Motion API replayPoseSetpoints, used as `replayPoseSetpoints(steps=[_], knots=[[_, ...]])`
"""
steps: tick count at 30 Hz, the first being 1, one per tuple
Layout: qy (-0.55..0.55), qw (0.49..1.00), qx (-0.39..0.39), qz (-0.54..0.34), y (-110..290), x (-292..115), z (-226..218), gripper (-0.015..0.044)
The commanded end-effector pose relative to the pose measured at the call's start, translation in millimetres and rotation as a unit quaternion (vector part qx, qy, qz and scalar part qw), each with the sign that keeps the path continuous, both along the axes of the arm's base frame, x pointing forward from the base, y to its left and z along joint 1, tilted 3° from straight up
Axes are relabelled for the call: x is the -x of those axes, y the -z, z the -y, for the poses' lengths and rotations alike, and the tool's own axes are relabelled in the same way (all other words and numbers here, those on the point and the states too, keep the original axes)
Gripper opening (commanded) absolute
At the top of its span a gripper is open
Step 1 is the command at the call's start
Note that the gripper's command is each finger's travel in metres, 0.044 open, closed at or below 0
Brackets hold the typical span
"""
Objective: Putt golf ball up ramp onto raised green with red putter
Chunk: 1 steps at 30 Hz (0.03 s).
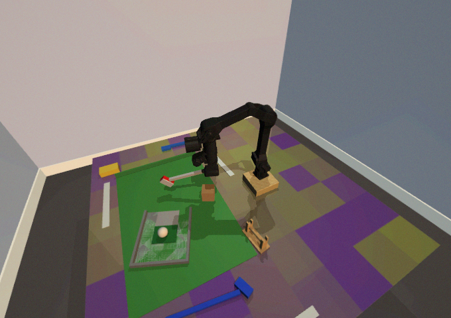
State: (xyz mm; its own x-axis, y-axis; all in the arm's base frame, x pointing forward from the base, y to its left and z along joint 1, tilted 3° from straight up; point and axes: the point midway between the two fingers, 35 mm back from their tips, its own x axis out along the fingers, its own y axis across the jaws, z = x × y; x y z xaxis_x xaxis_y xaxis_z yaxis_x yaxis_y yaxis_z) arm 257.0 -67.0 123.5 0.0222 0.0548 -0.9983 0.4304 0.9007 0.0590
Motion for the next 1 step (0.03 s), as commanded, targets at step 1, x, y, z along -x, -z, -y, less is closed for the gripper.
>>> replayPoseSetpoints(steps=[1], knots=[[0.0,1.0,0.001,0.002,0.1,-1.0,0.2,0.0]])
